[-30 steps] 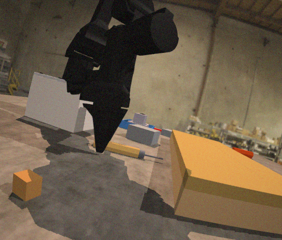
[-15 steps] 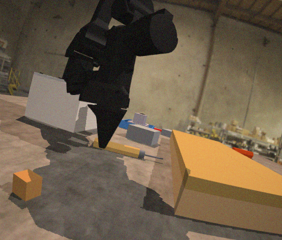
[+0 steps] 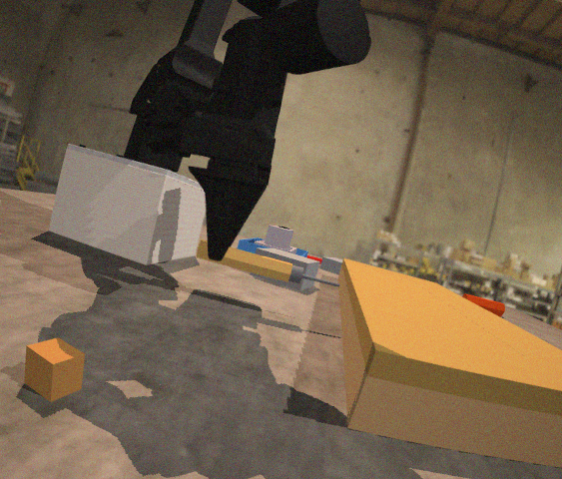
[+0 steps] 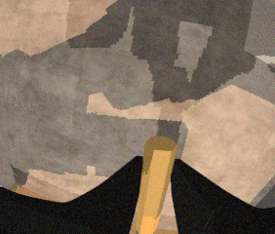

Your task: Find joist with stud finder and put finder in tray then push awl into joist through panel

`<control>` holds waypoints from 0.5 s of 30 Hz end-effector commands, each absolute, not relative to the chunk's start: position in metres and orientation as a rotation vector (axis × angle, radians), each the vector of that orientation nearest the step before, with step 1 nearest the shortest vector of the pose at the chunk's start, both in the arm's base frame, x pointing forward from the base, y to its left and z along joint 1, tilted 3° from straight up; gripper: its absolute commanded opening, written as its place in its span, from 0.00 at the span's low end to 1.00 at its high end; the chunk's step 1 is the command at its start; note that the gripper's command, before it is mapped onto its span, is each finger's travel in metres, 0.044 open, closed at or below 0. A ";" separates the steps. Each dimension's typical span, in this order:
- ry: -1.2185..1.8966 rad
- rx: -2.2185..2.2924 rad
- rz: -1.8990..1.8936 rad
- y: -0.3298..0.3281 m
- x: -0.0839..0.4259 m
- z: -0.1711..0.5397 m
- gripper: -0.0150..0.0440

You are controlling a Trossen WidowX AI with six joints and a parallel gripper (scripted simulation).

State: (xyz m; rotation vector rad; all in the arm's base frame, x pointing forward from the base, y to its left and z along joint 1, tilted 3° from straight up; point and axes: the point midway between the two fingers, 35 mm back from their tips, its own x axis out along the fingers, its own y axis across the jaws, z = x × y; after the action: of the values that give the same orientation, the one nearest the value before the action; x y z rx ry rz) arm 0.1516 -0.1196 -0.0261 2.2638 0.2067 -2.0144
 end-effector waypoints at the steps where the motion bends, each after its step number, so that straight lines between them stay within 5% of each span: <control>1: 0.202 2.269 -1.998 -0.123 0.154 -0.005 0.25; 15: 0.203 2.268 -1.999 -0.117 0.143 0.064 0.25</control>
State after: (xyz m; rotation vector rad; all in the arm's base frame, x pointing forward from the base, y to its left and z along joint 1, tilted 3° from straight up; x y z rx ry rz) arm 0.1442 -0.1182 0.0527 2.2640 0.2016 -2.0098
